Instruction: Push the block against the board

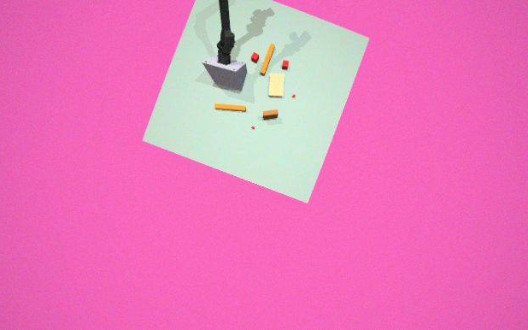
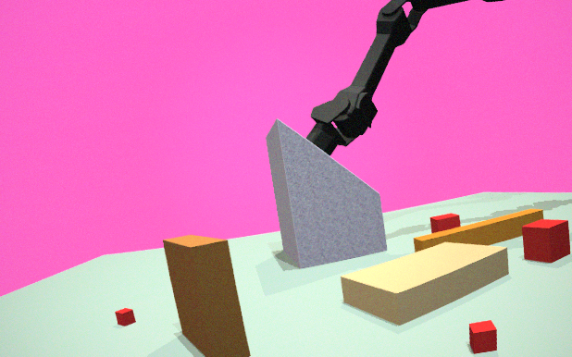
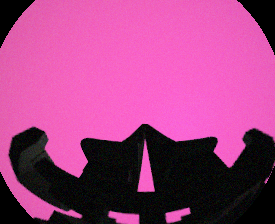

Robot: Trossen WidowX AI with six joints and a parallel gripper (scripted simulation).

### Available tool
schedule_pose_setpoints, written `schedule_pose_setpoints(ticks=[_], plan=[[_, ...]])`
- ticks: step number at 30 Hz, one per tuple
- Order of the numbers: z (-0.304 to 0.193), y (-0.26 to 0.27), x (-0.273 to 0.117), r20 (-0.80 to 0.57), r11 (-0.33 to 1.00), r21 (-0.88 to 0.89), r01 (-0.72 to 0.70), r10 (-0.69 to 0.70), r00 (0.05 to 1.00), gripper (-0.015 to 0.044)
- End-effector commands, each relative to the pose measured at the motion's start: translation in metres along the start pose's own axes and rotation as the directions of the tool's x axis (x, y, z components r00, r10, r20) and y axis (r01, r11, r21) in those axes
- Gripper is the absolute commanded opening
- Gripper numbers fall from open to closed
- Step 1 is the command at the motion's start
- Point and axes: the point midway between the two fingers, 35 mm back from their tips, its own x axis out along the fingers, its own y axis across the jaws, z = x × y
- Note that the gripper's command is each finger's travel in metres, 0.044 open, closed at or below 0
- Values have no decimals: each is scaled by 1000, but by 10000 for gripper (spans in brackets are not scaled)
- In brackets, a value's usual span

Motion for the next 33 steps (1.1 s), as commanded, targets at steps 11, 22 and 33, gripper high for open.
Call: schedule_pose_setpoints(ticks=[11, 22, 33], plan=[[-50, 127, -36, -49, 945, 21, -327, 328, 943, 0], [-107, 197, -77, -133, 853, 28, -522, 521, 843, 0], [-171, 255, -132, -231, 726, 124, -677, 684, 692, 0]])
